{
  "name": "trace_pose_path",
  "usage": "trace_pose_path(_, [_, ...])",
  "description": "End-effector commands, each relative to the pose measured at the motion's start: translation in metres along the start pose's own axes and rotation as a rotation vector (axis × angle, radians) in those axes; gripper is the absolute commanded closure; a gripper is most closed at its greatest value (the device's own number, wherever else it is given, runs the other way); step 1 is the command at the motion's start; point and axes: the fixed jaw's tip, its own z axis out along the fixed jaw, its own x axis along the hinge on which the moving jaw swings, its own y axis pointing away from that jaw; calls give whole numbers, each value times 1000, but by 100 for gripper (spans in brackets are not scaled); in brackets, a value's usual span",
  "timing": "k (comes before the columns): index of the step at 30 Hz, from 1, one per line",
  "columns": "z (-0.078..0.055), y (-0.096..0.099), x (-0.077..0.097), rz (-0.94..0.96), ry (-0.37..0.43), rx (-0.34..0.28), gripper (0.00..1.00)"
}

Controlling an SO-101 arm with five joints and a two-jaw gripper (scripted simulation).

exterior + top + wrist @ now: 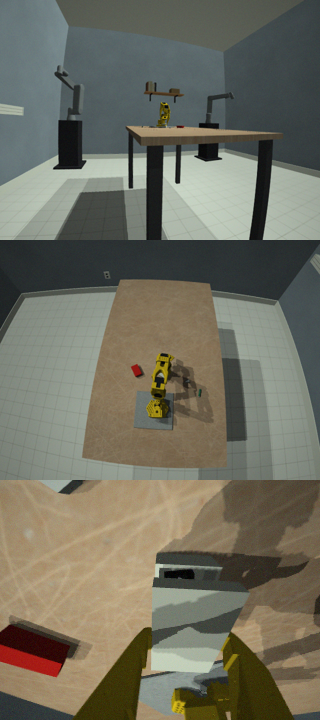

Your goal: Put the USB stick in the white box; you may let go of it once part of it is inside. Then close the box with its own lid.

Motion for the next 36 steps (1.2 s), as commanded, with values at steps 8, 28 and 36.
trace_pose_path(8, [3,0,-3,14,-17,-8,78])
trace_pose_path(28, [9,0,-3,14,-17,-8,78])
trace_pose_path(36, [10,0,-3,14,-17,-8,78])
